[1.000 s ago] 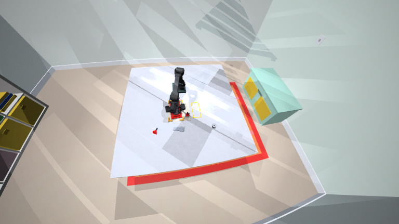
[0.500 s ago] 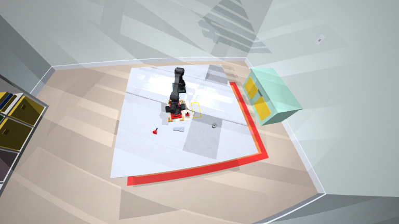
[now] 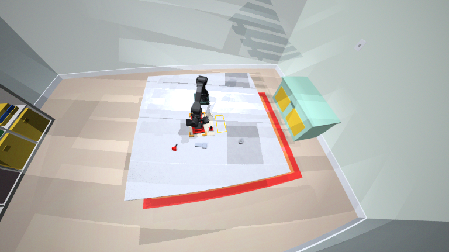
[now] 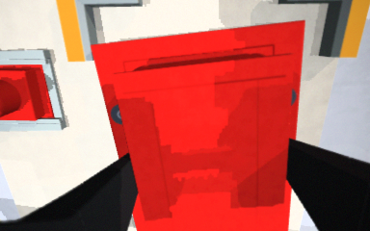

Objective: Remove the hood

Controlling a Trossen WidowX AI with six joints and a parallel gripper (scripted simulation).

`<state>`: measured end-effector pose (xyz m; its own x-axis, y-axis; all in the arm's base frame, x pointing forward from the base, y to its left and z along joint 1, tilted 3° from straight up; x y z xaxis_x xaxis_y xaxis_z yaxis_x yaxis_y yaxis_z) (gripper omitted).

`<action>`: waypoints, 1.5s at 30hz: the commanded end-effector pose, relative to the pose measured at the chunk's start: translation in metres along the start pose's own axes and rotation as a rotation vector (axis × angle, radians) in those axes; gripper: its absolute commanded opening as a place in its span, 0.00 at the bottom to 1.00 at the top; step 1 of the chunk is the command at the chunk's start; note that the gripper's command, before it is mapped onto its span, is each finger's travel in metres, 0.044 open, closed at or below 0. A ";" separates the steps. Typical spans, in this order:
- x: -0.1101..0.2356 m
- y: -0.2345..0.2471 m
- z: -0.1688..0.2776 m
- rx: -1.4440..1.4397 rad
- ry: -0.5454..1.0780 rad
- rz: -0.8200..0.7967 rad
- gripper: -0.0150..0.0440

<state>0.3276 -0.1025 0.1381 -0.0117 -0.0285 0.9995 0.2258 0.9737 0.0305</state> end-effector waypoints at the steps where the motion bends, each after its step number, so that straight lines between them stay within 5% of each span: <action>1: 0.003 0.000 -0.001 0.000 -0.002 0.001 0.25; 33: 0.025 0.000 -0.001 0.000 -0.001 0.000 0.25; 45: 0.069 0.000 0.000 0.000 -0.001 0.000 0.25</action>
<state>0.3276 -0.1040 0.1981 -0.0089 -0.0295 0.9995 0.2292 0.9729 0.0307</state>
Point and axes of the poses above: the point midway between the two fingers, 35 mm back from their tips, its own x axis back along the fingers, its own y axis across the jaws, z = x × y, the point moved 9 cm from there along x, back along the fingers, and after that the axes turned 14 degrees about -x, right-handed, at the moved point
